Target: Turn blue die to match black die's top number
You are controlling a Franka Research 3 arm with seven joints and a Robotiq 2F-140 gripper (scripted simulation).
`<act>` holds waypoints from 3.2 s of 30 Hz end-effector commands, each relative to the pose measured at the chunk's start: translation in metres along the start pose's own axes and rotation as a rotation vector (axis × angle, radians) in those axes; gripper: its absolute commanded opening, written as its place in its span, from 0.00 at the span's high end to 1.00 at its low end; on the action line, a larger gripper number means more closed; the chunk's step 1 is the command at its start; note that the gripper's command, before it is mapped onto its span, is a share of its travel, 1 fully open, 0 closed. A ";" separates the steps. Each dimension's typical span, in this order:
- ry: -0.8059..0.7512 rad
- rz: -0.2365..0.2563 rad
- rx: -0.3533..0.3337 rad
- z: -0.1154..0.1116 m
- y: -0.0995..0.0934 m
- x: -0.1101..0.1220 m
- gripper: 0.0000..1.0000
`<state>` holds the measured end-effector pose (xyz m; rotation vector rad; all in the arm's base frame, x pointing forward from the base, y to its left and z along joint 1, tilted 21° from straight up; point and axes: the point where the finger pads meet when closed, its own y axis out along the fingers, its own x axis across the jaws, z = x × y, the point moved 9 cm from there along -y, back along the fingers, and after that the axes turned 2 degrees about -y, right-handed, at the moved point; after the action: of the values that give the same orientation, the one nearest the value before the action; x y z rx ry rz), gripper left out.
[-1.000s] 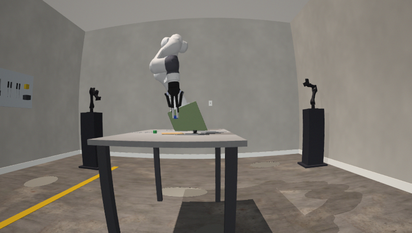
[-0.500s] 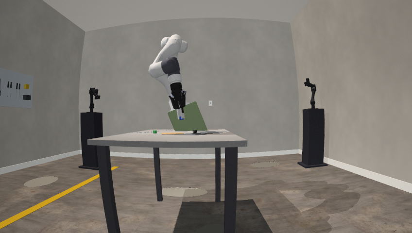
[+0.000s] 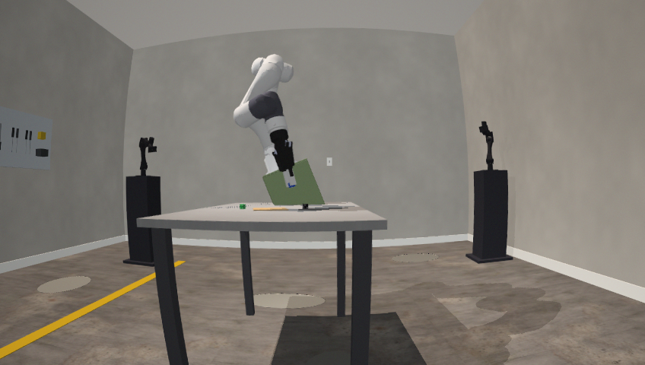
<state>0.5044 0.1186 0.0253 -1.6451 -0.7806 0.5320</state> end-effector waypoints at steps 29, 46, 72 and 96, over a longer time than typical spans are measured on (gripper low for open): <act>0.825 -0.175 0.033 0.002 0.006 0.041 0.91; 1.201 -0.235 0.063 -0.003 0.005 0.056 0.91; 1.790 -0.309 0.113 -0.016 0.001 0.069 0.91; 2.431 -0.367 0.160 -0.034 -0.004 0.071 0.91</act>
<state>0.5729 0.1507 0.0405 -0.9378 0.7101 -1.4044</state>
